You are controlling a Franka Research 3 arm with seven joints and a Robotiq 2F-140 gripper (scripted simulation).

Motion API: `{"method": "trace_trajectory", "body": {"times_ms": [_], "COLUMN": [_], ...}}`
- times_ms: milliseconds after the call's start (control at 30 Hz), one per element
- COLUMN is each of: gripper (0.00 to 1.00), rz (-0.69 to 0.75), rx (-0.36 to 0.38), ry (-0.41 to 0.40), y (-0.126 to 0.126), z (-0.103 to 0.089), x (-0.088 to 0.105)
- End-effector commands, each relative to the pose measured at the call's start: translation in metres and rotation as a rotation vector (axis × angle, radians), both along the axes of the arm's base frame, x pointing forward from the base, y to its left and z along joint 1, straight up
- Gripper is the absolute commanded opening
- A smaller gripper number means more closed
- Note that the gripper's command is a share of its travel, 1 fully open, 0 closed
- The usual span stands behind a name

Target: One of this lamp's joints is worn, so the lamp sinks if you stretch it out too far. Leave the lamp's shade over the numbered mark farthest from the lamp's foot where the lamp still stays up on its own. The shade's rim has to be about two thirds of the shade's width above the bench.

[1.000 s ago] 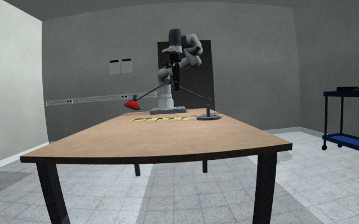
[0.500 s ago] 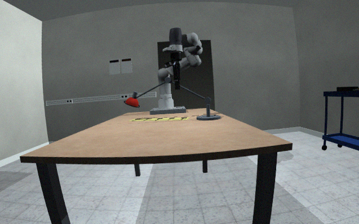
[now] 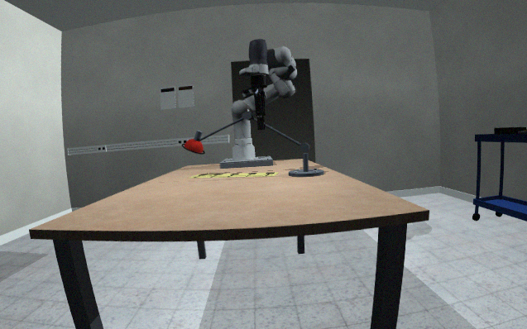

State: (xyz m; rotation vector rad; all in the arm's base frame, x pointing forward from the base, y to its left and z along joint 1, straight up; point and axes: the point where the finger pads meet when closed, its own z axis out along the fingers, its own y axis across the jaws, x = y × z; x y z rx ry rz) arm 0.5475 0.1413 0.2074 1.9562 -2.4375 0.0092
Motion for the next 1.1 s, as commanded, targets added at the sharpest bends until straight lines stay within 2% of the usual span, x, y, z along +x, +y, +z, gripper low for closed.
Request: {"method": "trace_trajectory", "body": {"times_ms": [0, 1067], "gripper": [0.1, 0.1], "rz": [0.008, 0.005], "rx": [0.009, 0.001], "ry": [-0.013, -0.007], "y": [0.008, 0.019], "z": [0.011, 0.026], "x": [0.003, 0.005]}}
